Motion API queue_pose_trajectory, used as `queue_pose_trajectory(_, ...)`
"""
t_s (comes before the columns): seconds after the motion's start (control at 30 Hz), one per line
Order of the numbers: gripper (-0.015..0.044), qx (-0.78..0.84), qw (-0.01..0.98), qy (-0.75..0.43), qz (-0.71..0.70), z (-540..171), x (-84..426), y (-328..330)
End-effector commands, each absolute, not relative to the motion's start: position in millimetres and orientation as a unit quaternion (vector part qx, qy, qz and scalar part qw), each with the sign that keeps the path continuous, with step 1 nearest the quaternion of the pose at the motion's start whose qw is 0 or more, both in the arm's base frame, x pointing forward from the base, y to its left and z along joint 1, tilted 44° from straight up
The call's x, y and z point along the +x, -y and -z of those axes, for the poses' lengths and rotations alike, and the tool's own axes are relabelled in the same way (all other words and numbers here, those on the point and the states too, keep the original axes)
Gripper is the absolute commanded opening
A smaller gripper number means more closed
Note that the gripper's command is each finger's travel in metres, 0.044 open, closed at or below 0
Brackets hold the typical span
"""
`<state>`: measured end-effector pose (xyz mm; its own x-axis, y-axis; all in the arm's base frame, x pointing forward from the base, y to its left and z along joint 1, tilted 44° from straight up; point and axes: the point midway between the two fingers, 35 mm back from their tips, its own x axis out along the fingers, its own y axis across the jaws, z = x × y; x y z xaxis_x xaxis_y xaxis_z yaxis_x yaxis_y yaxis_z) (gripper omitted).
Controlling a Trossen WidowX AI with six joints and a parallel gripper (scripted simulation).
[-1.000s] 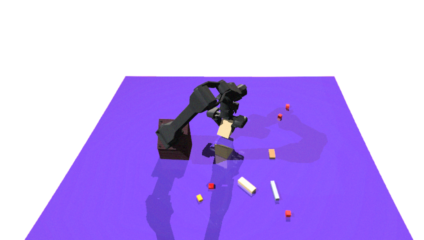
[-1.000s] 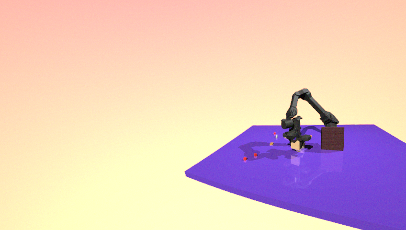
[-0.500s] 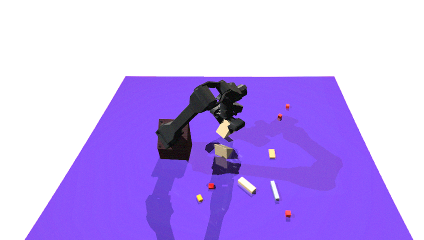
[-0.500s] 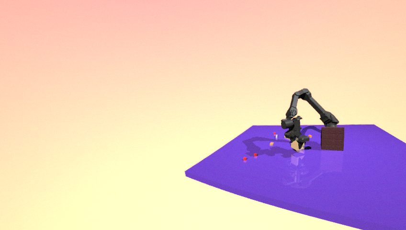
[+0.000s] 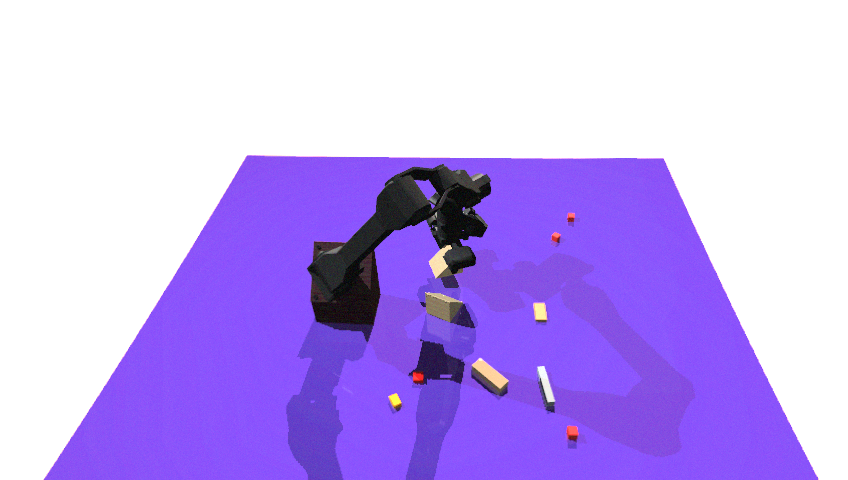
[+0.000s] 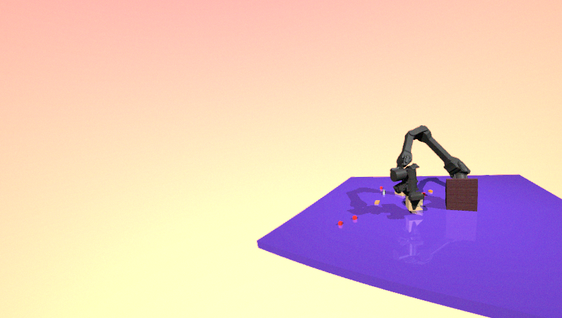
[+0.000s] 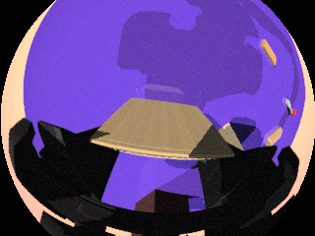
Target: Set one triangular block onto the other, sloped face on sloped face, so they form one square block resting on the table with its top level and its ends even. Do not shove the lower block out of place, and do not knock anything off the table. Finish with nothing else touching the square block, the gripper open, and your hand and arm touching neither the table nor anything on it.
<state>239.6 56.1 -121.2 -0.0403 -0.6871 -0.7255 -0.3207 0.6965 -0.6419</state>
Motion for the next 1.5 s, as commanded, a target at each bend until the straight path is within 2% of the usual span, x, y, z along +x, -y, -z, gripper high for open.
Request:
queue_pose_trajectory(0.0,0.0000,-0.323,0.613,-0.696,0.191,121.3,239.7,-56.6)
queue_pose_trajectory(0.6,0.0000,-0.159,0.674,-0.626,0.357,121.2,239.8,-56.4)
queue_pose_trajectory(1.47,0.0000,0.056,0.692,-0.487,0.530,121.0,239.6,-56.2)
